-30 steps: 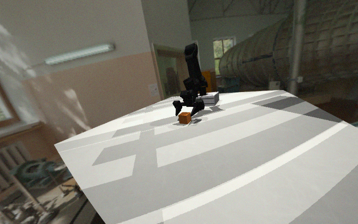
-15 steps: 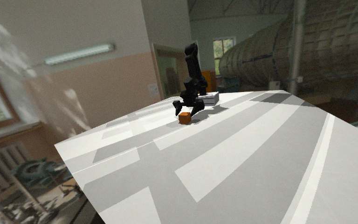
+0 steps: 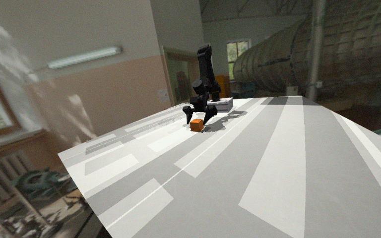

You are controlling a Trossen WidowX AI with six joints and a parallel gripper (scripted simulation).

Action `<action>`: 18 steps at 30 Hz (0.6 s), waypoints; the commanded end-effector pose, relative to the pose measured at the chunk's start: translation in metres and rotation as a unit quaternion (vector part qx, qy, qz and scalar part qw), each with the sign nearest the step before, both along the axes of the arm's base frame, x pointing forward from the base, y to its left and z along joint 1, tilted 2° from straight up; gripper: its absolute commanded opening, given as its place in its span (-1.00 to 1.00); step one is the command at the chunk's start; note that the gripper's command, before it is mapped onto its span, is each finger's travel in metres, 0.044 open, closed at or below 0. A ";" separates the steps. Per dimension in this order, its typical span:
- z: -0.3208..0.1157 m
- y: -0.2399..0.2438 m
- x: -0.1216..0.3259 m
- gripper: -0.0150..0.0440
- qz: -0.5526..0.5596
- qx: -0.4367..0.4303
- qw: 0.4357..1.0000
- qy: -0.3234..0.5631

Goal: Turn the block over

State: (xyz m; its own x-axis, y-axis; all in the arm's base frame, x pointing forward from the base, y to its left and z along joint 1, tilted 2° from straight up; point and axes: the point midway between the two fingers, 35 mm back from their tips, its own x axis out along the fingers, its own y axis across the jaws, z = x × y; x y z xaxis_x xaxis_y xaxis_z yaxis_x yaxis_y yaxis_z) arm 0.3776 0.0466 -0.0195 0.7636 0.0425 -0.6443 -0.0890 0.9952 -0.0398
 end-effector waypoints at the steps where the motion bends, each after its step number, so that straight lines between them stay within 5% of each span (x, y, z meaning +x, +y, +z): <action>1: 0.064 0.002 -0.003 1.00 -0.008 -0.003 0.995 0.104; 18: 0.069 -0.001 -0.024 1.00 -0.010 -0.011 0.987 0.162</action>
State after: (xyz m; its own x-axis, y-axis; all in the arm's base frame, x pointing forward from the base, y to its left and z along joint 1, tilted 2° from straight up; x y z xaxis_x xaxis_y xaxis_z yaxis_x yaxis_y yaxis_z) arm 0.3621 0.0453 0.0209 0.5681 0.0141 -0.8229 -0.0890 0.9950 -0.0443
